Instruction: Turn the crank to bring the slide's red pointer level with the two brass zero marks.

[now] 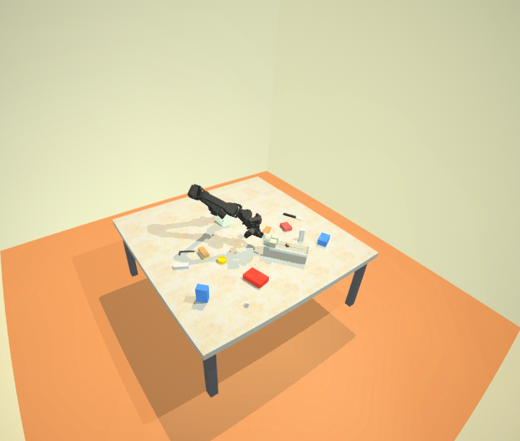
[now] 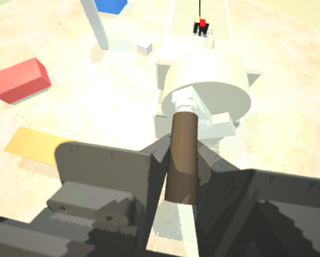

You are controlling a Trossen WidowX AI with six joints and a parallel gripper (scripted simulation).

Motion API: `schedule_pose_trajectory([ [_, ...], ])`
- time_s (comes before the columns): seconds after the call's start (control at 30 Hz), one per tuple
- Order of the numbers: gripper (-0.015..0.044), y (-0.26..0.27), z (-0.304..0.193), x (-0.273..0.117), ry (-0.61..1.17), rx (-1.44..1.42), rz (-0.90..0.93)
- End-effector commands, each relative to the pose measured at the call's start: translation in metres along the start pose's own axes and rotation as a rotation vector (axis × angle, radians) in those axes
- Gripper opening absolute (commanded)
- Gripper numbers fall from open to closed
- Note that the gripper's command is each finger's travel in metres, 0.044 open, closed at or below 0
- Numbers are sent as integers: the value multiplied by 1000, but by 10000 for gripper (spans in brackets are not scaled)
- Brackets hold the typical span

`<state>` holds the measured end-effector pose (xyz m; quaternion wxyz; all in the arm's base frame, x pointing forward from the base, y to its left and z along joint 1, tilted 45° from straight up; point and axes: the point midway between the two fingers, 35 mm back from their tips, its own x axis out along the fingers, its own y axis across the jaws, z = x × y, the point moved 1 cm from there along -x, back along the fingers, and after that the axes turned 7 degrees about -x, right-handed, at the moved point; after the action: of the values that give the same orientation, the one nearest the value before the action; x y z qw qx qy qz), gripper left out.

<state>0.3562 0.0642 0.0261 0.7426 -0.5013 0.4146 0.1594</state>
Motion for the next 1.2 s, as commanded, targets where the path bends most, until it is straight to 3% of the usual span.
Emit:
schedule_pose_trajectory([
  [0.0,0,8,-3,4,7,-7,22],
  [1.17,0,11,-7,8,7,-8,22],
])
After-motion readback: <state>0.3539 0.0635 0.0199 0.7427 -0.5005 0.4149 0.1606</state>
